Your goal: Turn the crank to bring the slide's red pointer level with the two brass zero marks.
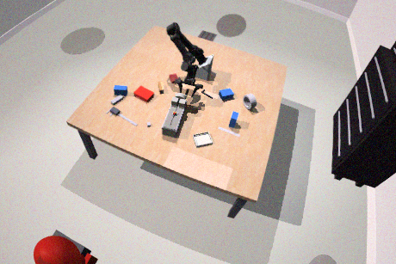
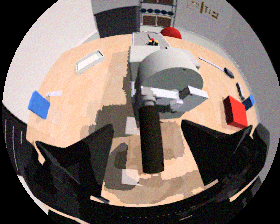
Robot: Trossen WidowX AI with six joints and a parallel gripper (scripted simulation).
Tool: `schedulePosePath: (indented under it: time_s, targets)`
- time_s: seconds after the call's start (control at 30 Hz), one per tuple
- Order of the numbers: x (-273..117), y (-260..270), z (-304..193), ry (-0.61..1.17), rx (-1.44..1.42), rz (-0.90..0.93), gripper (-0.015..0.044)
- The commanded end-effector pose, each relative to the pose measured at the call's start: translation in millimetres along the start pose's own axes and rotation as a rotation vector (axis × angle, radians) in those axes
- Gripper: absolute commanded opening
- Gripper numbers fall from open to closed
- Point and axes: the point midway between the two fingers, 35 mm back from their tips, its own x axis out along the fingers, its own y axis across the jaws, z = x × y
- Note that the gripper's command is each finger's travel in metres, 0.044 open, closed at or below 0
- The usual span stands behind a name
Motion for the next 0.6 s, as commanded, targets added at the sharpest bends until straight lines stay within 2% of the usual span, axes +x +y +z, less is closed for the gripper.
schedulePosePath:
  time_s: [0.0,0.37,0.57]
  targets:
    - [0.2,0.5,0.1,-0.003,-0.005,0.004,0.0282]
    - [0.2,0.5,0.1,-0.003,-0.005,0.004,0.0]
    - [0.3,0.5,-0.4,-0.003,-0.005,0.004,0.0]
